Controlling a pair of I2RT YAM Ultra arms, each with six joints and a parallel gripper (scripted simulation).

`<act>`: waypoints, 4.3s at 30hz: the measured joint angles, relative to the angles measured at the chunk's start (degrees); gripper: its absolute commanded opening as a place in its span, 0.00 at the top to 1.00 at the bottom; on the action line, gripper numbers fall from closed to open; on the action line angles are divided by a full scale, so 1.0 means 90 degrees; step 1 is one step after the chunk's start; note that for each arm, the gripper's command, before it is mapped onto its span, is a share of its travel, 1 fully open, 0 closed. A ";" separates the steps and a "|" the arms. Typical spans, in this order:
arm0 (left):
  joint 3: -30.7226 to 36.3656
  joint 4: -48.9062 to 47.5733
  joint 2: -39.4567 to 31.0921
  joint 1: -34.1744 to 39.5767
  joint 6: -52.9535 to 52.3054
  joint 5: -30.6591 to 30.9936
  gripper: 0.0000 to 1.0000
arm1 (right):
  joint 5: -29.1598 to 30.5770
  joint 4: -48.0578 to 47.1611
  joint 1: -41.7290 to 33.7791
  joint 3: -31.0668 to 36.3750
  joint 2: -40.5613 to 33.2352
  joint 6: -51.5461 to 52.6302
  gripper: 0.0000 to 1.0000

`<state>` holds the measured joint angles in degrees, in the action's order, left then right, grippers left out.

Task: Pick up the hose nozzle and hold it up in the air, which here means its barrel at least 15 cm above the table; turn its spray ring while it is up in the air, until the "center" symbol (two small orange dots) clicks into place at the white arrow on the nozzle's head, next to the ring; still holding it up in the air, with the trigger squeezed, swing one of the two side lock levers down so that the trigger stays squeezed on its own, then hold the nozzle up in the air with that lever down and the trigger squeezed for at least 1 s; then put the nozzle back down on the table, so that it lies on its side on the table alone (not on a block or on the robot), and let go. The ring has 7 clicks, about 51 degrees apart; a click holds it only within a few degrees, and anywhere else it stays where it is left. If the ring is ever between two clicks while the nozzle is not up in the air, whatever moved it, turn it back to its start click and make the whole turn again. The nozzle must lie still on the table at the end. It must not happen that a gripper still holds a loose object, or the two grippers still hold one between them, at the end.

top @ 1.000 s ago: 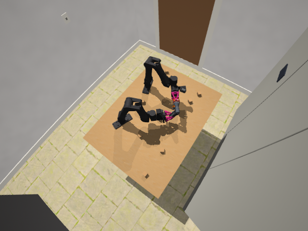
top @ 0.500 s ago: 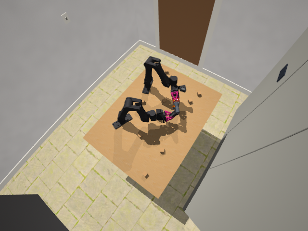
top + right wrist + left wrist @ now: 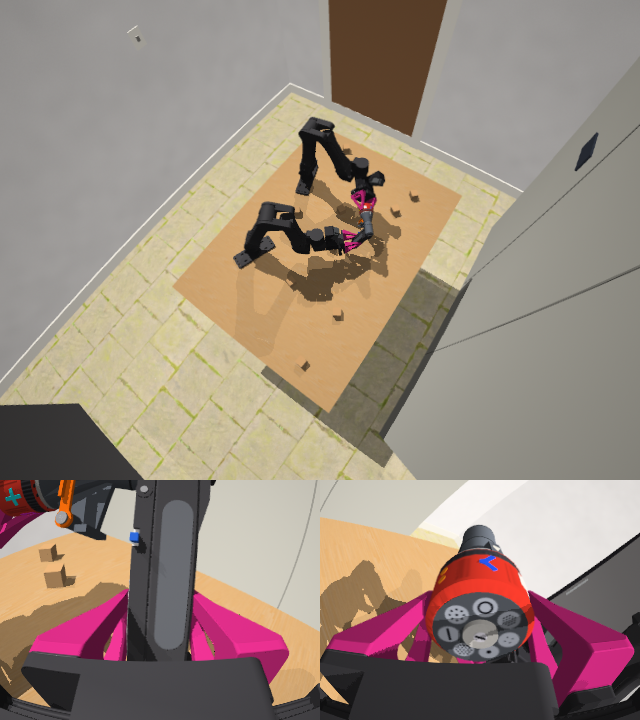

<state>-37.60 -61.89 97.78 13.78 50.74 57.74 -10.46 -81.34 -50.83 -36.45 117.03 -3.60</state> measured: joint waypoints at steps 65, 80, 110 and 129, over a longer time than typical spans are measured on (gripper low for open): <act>0.0294 0.0182 -0.0301 -0.0619 -0.9911 0.0469 0.13 | -0.0005 0.0017 -0.0002 0.0000 0.0000 -0.0012 0.64; 0.0682 0.0095 -0.0639 -0.1375 -0.9857 0.1185 0.13 | -0.0005 0.0017 -0.0002 0.0000 0.0000 -0.0012 0.64; 0.0780 -0.0034 -0.0753 -0.1654 -0.9738 0.1622 0.13 | -0.0005 0.0017 -0.0002 0.0000 0.0000 -0.0012 0.64; 0.0789 -0.0017 -0.0736 -0.1649 -0.9736 0.1625 0.13 | -0.0005 0.0017 -0.0002 0.0000 0.0000 -0.0012 0.64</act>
<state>-30.50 -62.04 91.15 -1.06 -36.88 72.36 -10.50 -81.19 -50.85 -36.45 117.03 -3.70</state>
